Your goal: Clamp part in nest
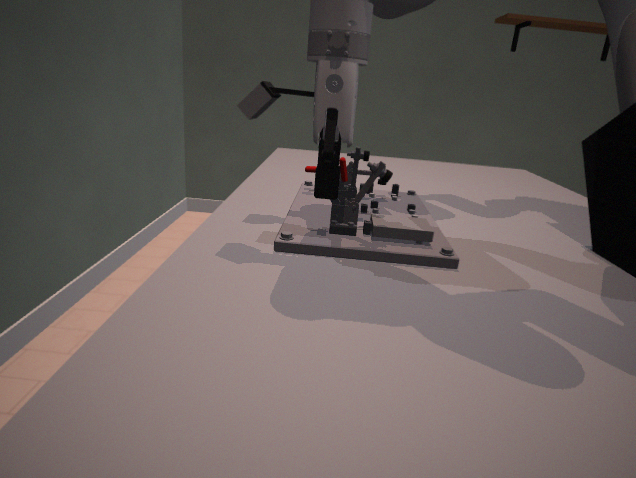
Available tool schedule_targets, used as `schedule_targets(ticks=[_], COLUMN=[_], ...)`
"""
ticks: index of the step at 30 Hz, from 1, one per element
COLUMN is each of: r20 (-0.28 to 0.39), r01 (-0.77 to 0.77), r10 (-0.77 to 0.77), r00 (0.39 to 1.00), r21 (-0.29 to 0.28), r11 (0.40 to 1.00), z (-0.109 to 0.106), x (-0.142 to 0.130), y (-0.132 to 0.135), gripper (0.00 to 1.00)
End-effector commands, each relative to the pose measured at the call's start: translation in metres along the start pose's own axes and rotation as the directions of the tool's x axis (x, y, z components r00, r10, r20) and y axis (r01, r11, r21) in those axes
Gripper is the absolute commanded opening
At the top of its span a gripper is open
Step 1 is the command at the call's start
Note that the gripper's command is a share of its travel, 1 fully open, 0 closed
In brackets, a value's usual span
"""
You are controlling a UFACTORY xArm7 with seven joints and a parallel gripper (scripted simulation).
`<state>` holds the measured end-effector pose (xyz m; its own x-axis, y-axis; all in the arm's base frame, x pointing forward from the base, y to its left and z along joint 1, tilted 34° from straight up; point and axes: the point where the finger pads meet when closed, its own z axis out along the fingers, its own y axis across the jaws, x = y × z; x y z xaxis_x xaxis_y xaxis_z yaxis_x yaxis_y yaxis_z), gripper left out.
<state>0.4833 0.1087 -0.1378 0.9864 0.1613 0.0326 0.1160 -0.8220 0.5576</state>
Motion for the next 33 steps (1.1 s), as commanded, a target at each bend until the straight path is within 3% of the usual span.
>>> schedule_targets(ticks=[1,33], r20=[-0.004,-0.004], r01=[0.000,0.000], r10=[0.000,0.000], r00=[1.000,1.000], r21=[0.002,0.002], r11=[1.000,1.000], z=[0.000,0.020], x=[0.007,0.027], y=[-0.001,-0.001], gripper=[0.00,0.00])
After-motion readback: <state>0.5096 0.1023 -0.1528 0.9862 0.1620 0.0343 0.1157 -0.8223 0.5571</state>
